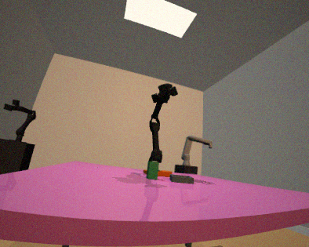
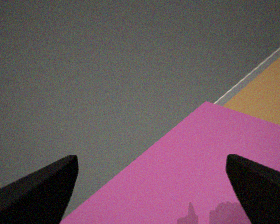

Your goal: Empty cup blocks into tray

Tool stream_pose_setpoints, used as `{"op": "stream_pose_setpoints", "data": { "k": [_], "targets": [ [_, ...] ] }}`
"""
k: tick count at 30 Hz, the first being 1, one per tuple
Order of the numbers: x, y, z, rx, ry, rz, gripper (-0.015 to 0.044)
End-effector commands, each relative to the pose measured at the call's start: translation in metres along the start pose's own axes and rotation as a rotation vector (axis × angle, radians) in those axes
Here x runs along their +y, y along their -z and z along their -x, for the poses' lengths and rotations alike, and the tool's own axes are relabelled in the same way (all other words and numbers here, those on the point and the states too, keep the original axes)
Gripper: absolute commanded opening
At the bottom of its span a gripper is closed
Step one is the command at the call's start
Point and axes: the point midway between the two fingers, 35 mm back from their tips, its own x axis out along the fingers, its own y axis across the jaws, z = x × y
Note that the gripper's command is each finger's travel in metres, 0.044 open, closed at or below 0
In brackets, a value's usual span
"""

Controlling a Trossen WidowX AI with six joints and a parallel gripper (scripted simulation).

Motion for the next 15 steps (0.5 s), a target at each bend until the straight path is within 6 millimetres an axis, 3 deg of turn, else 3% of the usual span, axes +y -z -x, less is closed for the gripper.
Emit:
{"op": "stream_pose_setpoints", "data": {
  "k": [1,15],
  "targets": [
    [0.0,0.0,0.0,0.001,0.0,0.002,0.0426],
    [-0.028,0.037,-0.027,0.097,-0.016,0.148,0.044]
  ]
}}
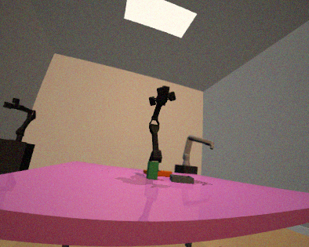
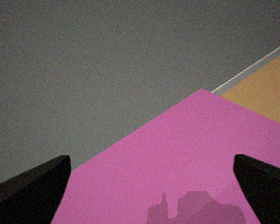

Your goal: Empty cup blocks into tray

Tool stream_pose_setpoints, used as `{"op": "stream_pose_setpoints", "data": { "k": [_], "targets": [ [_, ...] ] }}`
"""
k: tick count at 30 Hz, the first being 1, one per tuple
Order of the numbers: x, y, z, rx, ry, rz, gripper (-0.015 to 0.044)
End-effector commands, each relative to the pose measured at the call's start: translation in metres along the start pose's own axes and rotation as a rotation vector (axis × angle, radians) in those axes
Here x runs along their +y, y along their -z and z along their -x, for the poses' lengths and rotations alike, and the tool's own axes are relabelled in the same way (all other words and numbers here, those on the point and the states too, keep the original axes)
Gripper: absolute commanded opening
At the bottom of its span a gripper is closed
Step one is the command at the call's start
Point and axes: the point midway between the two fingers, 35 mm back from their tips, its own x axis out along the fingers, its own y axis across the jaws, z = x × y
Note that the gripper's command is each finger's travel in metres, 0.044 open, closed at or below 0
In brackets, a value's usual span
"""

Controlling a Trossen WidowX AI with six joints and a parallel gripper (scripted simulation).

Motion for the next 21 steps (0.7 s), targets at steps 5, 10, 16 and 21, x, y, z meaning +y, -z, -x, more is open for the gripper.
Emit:
{"op": "stream_pose_setpoints", "data": {
  "k": [5,10,16,21],
  "targets": [
    [-0.015,0.025,-0.015,0.051,-0.022,0.078,0.044],
    [-0.026,0.044,-0.025,0.081,-0.037,0.123,0.044],
    [-0.04,0.068,-0.035,0.113,-0.06,0.172,0.044],
    [-0.052,0.089,-0.044,0.136,-0.082,0.208,0.044]
  ]
}}
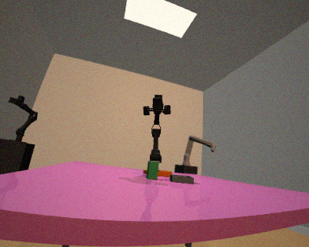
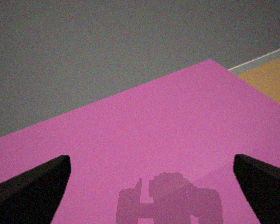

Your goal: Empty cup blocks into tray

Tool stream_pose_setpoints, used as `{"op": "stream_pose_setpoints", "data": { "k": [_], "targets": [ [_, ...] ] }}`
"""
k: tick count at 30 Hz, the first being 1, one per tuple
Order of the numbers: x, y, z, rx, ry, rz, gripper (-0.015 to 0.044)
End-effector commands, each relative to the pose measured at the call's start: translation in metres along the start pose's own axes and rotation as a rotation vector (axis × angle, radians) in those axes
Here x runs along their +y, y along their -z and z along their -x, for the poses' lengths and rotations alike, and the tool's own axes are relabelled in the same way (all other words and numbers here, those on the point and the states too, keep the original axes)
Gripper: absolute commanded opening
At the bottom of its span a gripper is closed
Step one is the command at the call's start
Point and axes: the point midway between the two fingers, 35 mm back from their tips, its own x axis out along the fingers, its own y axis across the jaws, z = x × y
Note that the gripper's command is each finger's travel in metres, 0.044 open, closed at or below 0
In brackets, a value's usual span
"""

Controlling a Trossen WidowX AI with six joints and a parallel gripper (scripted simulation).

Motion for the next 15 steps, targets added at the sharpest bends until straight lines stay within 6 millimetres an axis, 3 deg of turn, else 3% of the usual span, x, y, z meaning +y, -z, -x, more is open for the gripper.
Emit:
{"op": "stream_pose_setpoints", "data": {
  "k": [1,15],
  "targets": [
    [-0.005,0.017,-0.007,0.015,-0.021,0.03,0.044],
    [-0.026,0.086,-0.031,0.046,-0.093,0.121,0.044]
  ]
}}
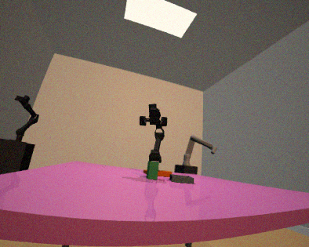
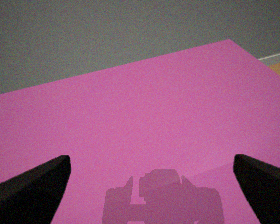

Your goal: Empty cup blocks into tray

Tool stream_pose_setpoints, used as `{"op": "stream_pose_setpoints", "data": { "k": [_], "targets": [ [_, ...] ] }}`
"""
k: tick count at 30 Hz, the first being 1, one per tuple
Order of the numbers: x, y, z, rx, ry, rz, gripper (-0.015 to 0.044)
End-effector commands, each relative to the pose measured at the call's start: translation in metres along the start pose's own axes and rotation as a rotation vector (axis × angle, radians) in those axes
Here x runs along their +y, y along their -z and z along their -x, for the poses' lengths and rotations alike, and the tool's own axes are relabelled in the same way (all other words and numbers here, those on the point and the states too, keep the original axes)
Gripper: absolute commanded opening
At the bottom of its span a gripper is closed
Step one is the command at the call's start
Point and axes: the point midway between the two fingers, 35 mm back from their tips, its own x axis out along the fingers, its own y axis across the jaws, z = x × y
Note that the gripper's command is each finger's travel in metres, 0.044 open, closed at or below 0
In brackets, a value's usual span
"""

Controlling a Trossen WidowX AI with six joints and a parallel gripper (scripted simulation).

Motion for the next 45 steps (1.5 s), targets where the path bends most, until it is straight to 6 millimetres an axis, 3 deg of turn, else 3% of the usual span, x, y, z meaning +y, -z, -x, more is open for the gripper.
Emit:
{"op": "stream_pose_setpoints", "data": {
  "k": [1,28,34,45],
  "targets": [
    [-0.002,0.019,-0.006,0.002,-0.024,0.026,0.044],
    [-0.011,0.166,-0.045,-0.079,-0.157,0.169,0.044],
    [-0.012,0.18,-0.051,-0.089,-0.162,0.177,0.044],
    [-0.017,0.225,-0.078,-0.089,-0.162,0.177,0.044]
  ]
}}
